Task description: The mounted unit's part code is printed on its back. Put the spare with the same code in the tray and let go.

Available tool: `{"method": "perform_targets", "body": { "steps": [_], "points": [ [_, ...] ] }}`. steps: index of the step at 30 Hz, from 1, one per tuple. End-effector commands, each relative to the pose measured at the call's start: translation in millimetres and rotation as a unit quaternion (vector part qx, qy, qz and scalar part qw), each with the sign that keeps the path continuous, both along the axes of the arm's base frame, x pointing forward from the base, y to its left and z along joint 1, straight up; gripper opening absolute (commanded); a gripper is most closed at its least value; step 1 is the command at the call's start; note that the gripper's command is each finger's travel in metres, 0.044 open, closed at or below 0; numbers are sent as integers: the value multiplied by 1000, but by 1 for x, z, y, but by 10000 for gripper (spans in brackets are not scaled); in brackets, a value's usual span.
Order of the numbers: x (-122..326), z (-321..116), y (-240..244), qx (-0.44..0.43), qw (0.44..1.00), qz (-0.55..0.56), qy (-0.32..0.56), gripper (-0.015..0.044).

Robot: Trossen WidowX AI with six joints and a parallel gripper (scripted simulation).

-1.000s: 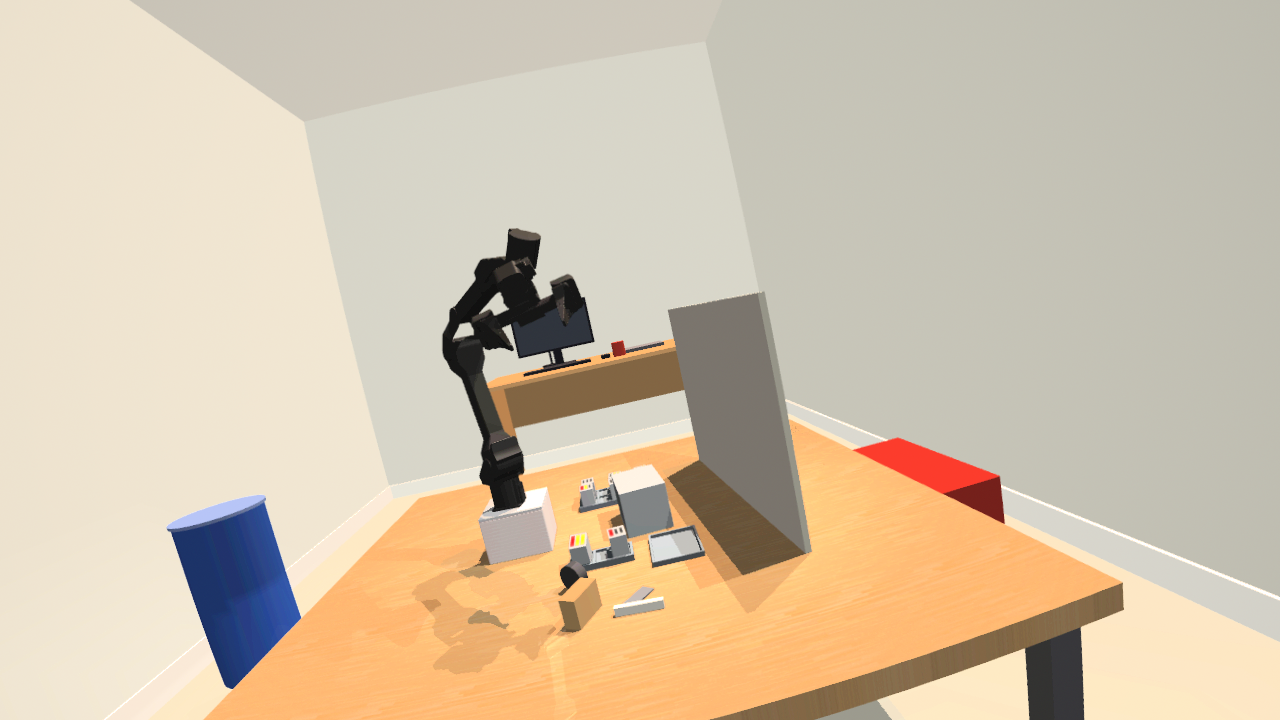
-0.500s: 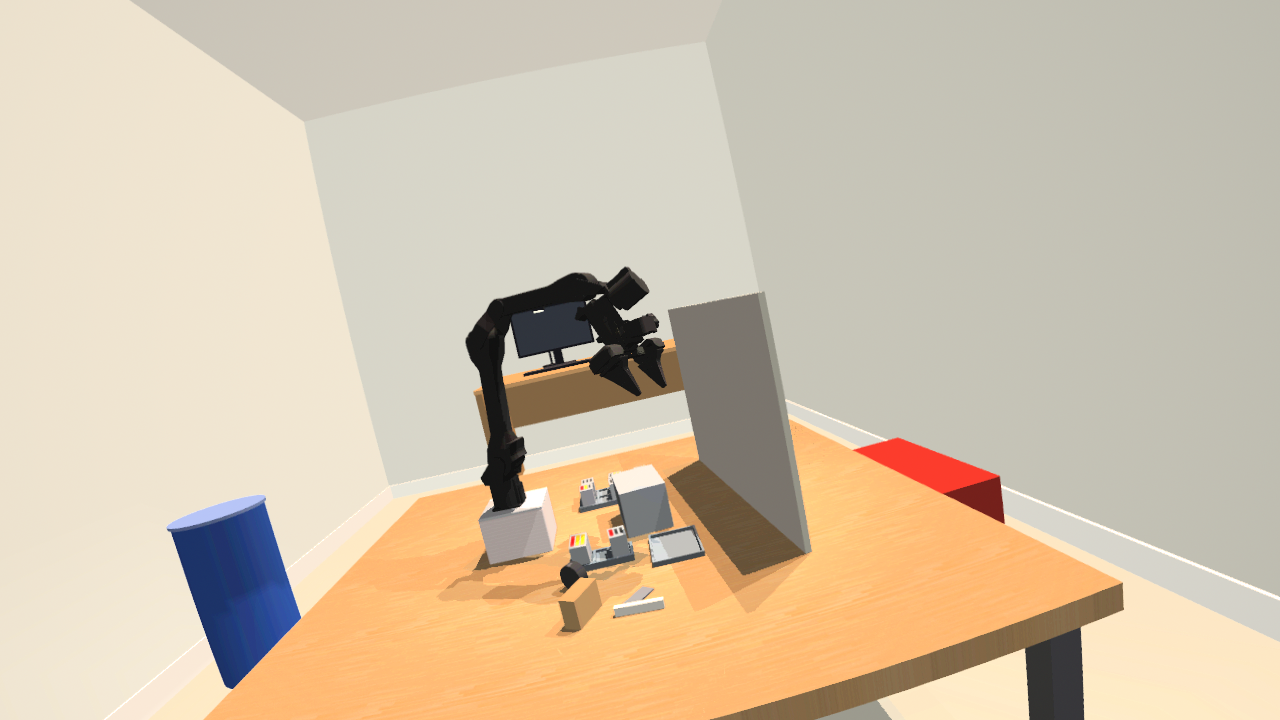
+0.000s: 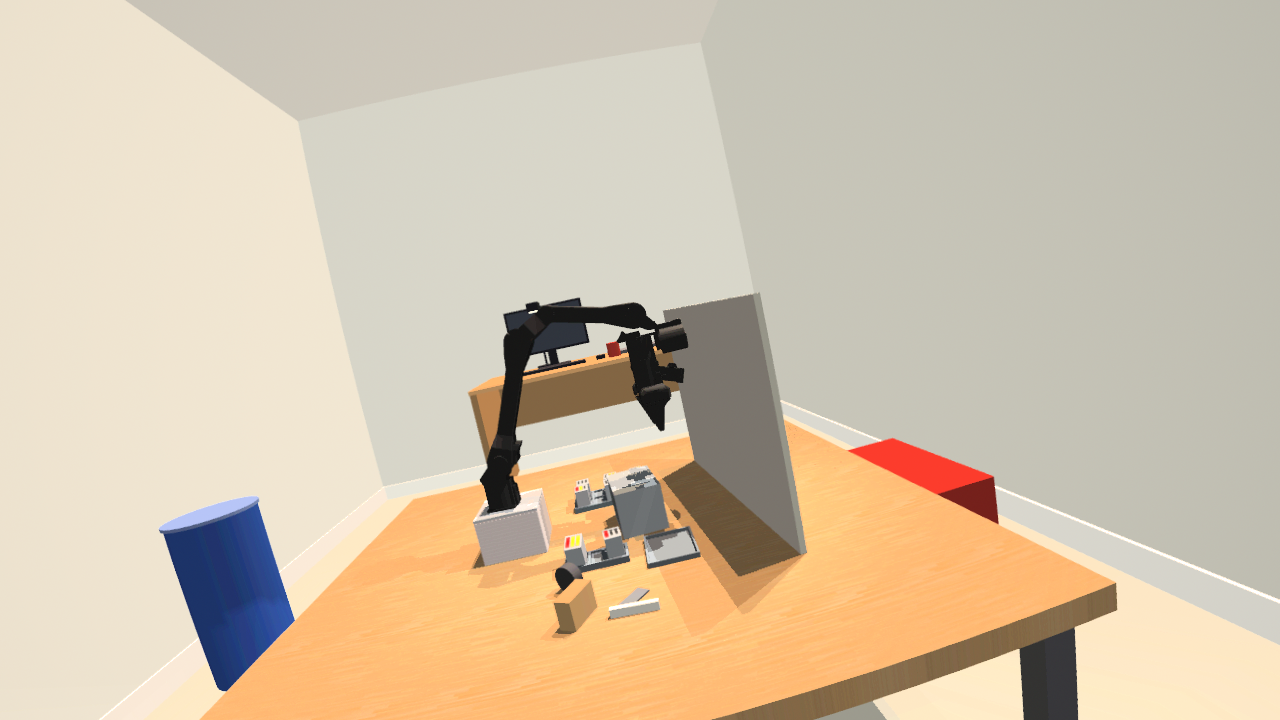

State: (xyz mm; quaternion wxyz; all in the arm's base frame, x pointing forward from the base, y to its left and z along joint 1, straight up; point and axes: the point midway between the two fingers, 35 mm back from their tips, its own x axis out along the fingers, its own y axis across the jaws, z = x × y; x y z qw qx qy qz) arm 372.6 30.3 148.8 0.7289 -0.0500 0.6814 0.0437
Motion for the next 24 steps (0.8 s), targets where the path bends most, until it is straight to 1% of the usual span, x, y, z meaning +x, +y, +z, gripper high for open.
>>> {"method": "perform_targets", "body": {
  "steps": [1,18,19,21,24],
  "points": [
    [0,-4,9,6,1000,26,15,440],
    [-1,-5,12,5,999,35,15,440],
    [-5,-7,20,4,998,64,15,440],
    [-20,-15,50,0,985,171,15,440],
    [-51,-30,93,-7,939,344,14,440]
  ]
}}
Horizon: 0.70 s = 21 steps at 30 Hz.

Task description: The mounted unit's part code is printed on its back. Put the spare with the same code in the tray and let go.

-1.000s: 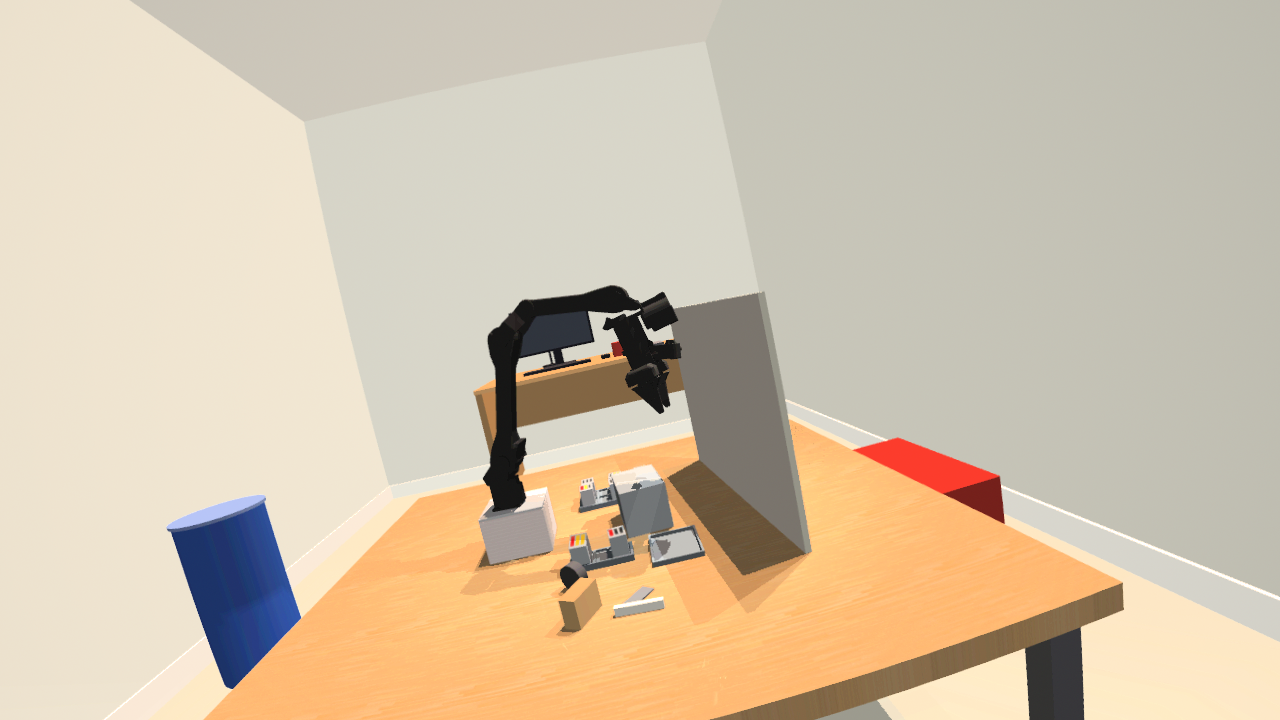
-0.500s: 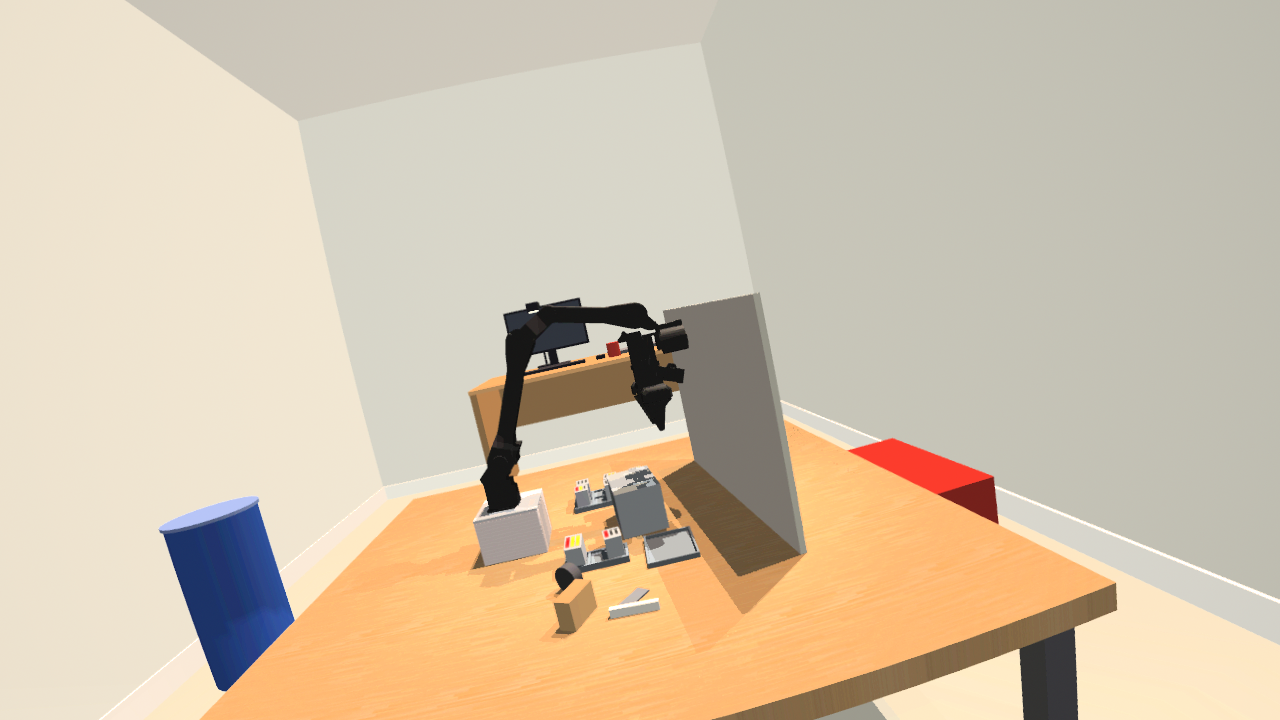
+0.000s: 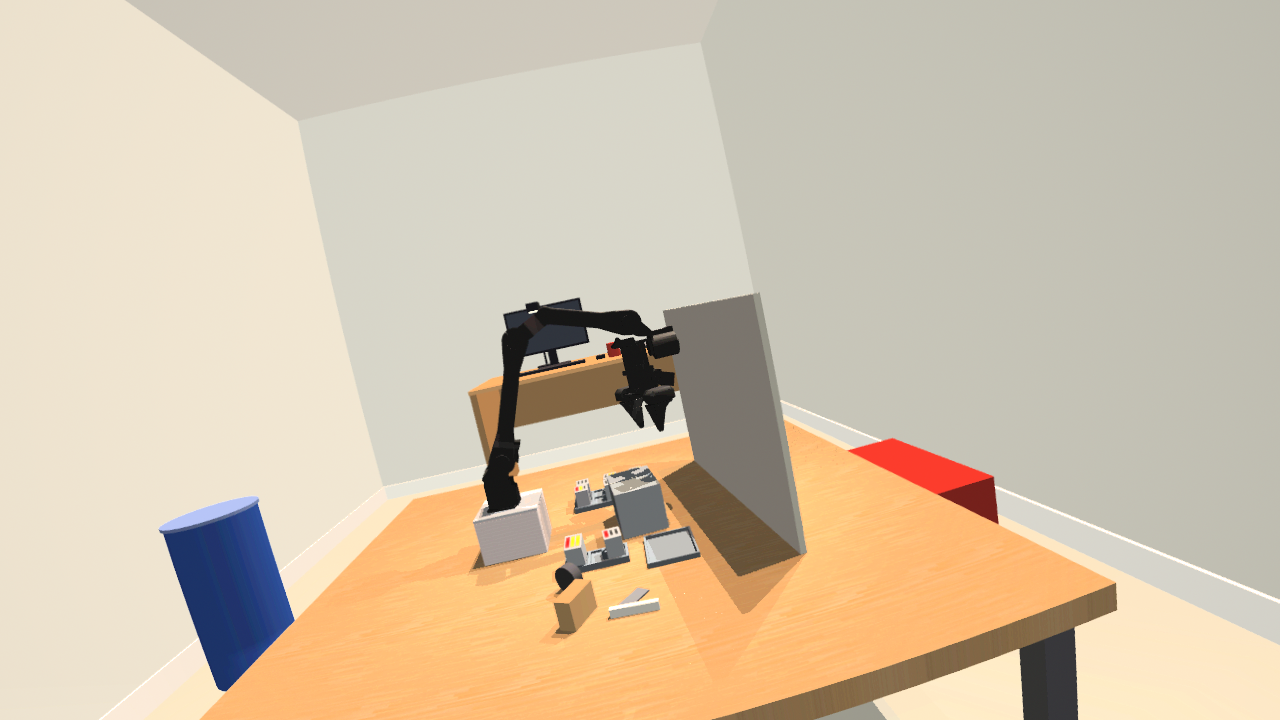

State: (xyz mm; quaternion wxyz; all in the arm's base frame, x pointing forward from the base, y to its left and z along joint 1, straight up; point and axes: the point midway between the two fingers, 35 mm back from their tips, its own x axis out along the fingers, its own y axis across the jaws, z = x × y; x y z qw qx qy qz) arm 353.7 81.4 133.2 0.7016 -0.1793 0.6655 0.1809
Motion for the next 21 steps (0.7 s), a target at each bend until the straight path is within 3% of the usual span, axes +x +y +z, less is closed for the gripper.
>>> {"method": "perform_targets", "body": {
  "steps": [1,9,19,21],
  "points": [
    [-42,-19,53,-7,978,211,4,440],
    [-129,-54,112,-16,830,558,-2,440],
    [-132,-55,114,-17,821,570,-2,440],
    [-132,-64,115,-17,821,570,-2,387]
  ]
}}
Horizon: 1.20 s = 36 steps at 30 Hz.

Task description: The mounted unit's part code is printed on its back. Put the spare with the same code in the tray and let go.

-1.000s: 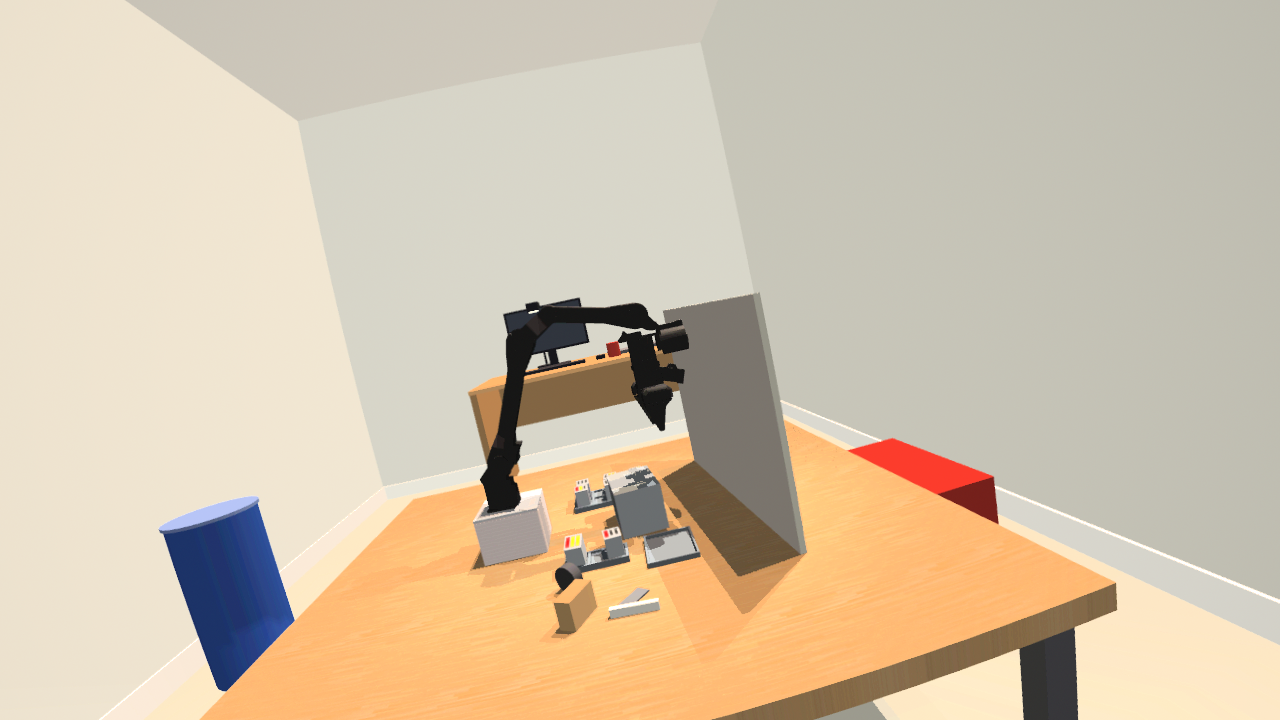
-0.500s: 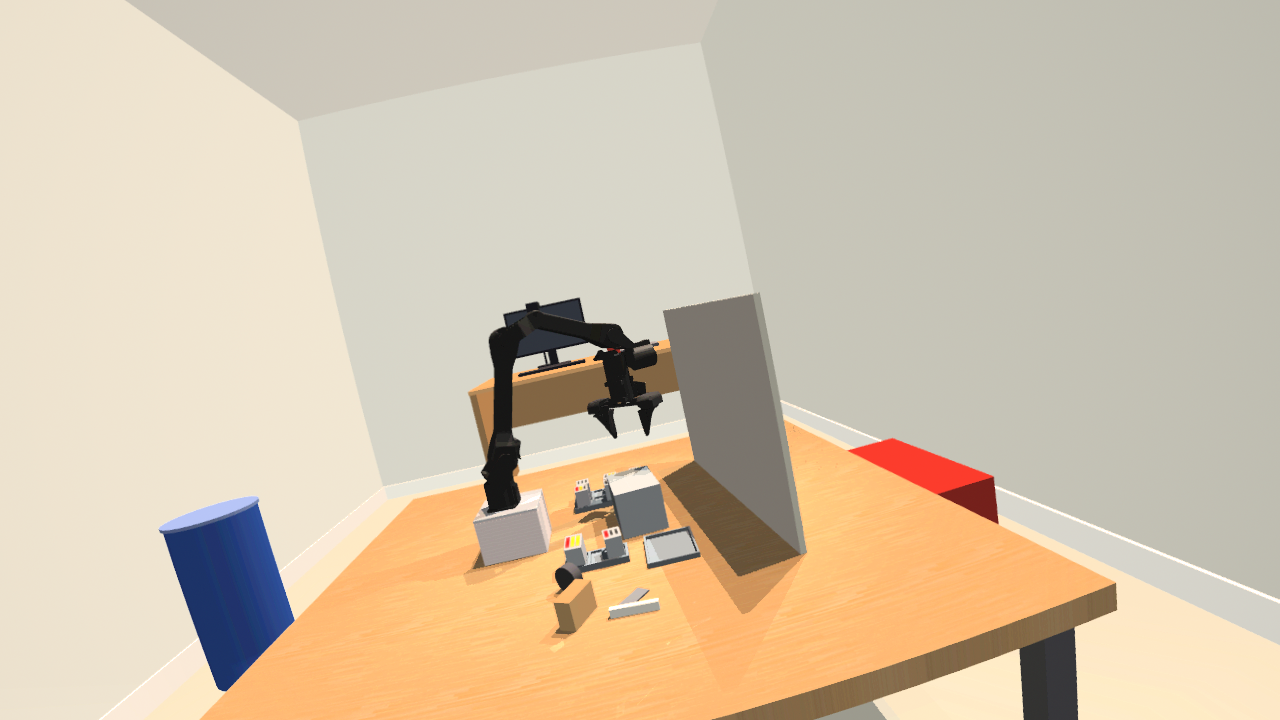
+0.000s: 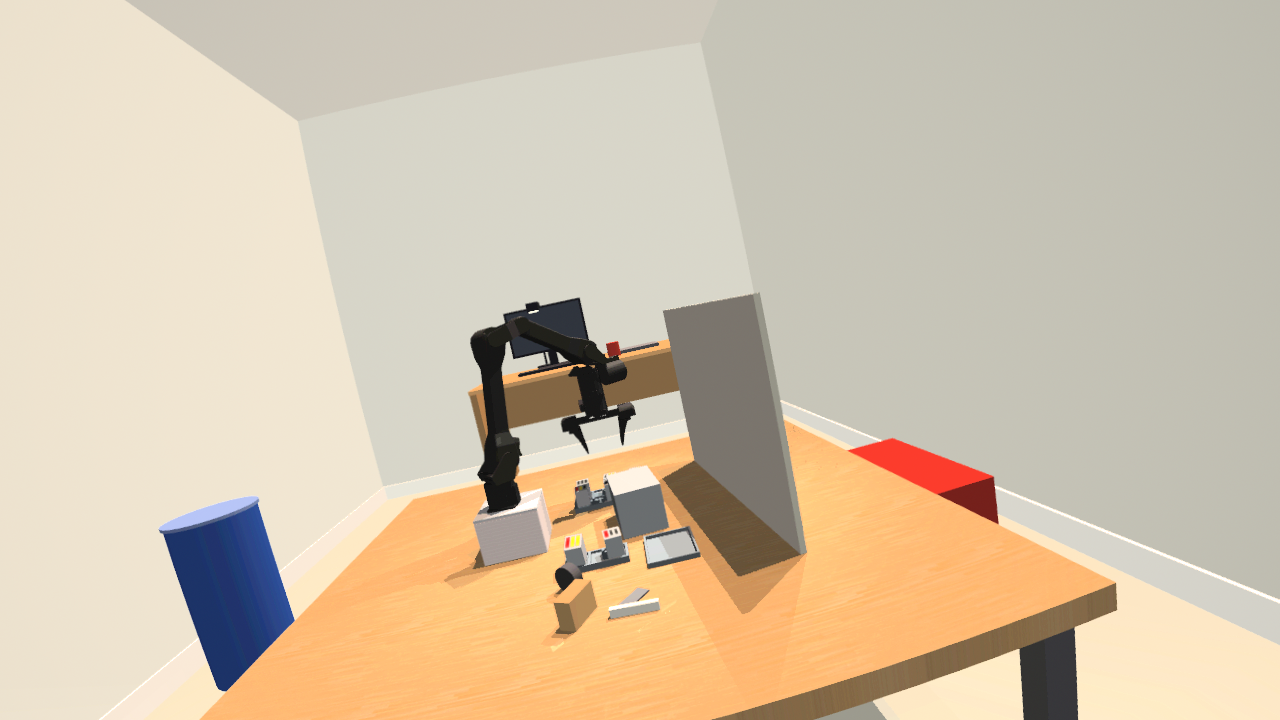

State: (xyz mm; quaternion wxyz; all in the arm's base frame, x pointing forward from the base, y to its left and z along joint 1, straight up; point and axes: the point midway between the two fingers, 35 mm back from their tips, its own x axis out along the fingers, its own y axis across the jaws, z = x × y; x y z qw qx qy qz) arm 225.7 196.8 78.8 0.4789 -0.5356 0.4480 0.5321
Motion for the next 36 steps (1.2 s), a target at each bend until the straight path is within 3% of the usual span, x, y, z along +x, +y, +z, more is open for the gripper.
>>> {"method": "perform_targets", "body": {
  "steps": [1,4,36],
  "points": [
    [-4,-17,0,-3,1000,9,4,361],
    [-4,-41,1,-3,1000,9,4,300],
    [-2,-66,4,-3,1000,9,4,300]
  ]
}}
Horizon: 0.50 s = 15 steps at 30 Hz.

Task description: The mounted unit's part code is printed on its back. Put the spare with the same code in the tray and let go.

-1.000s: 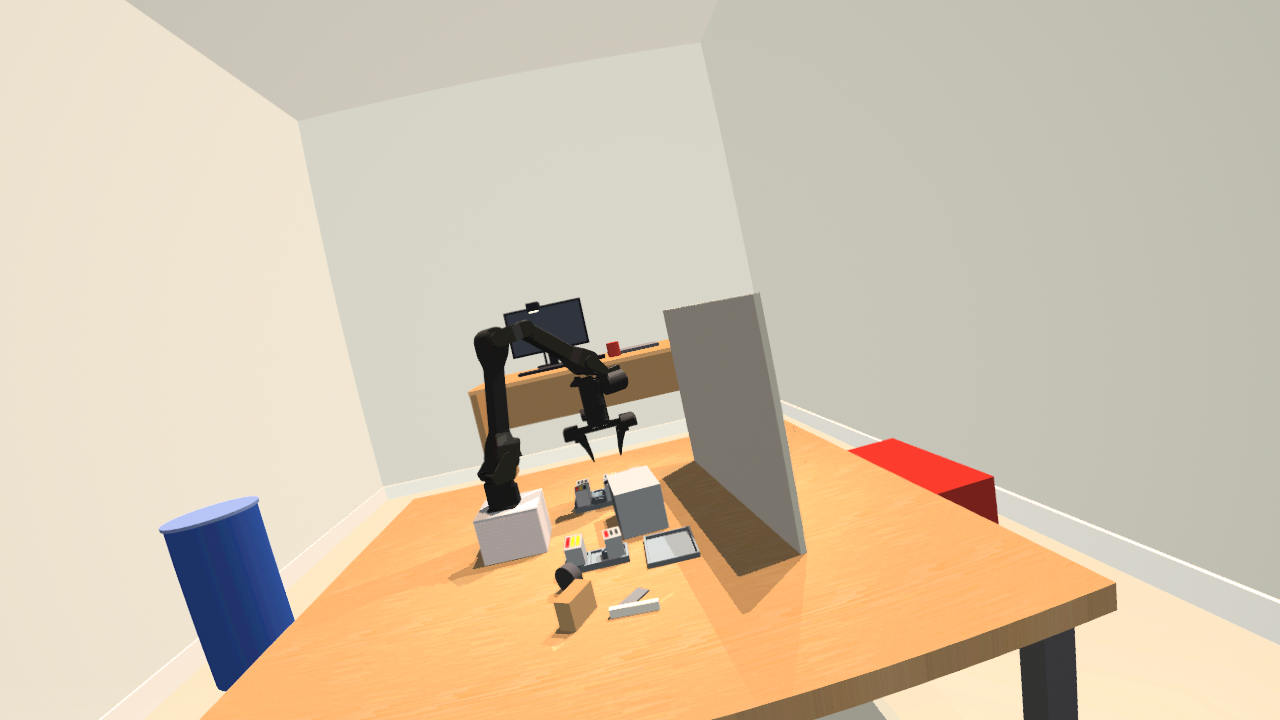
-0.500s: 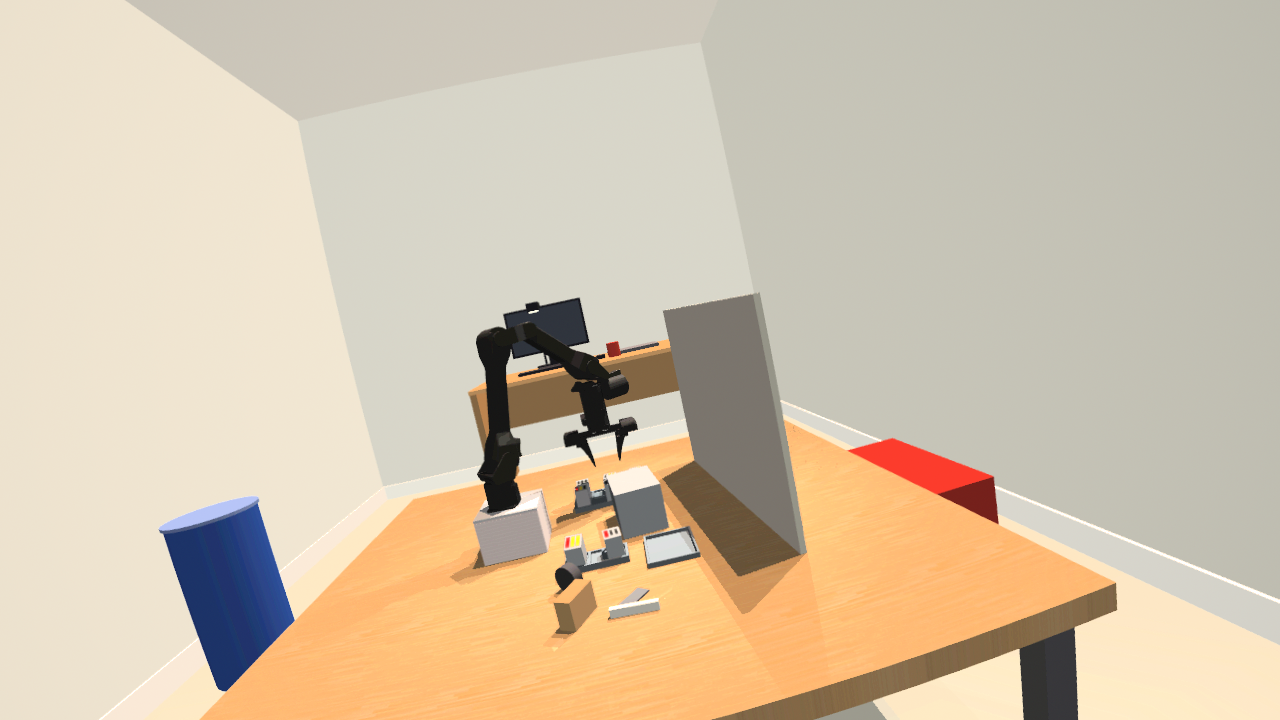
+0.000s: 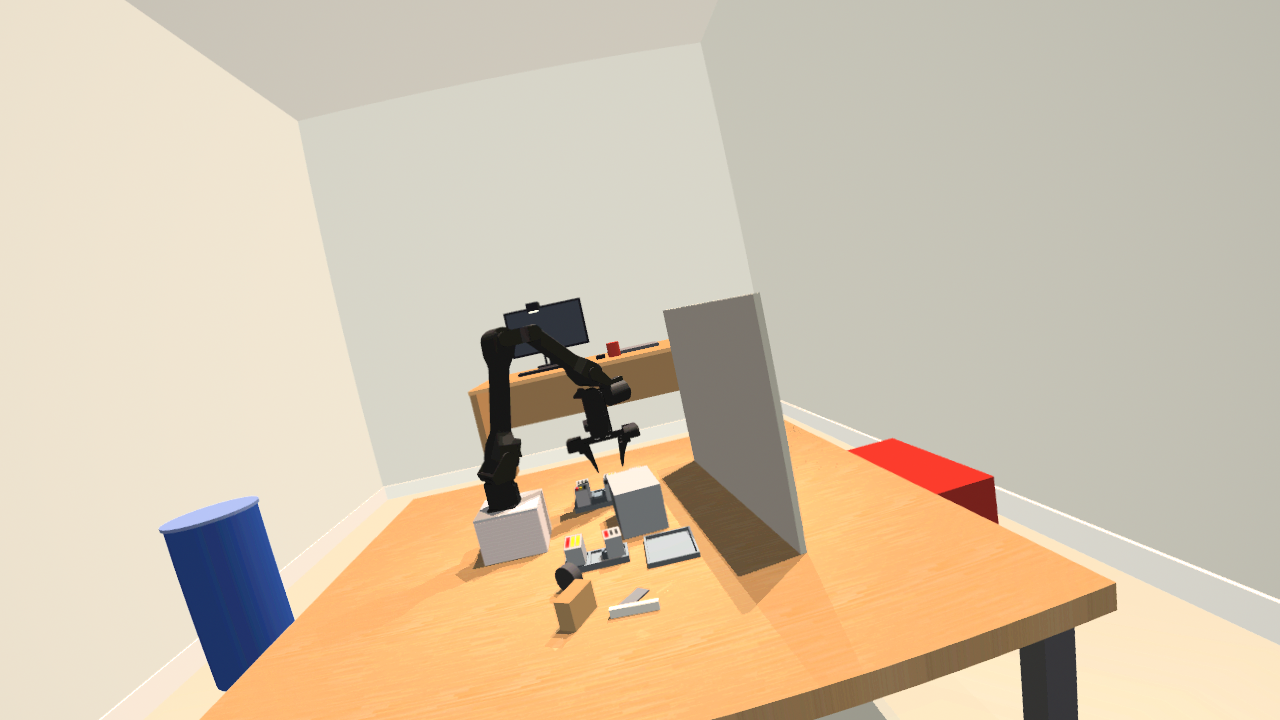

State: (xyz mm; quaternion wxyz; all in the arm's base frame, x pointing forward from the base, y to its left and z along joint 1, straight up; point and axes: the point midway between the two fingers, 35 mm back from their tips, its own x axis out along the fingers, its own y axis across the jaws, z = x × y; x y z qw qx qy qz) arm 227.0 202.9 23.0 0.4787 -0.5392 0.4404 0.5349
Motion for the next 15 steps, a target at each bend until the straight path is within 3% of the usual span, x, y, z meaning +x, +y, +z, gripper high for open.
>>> {"method": "perform_targets", "body": {
  "steps": [1,15],
  "points": [
    [-3,-12,-2,-6,1000,2,8,300],
    [-3,-35,-2,-6,1000,2,8,300]
  ]
}}
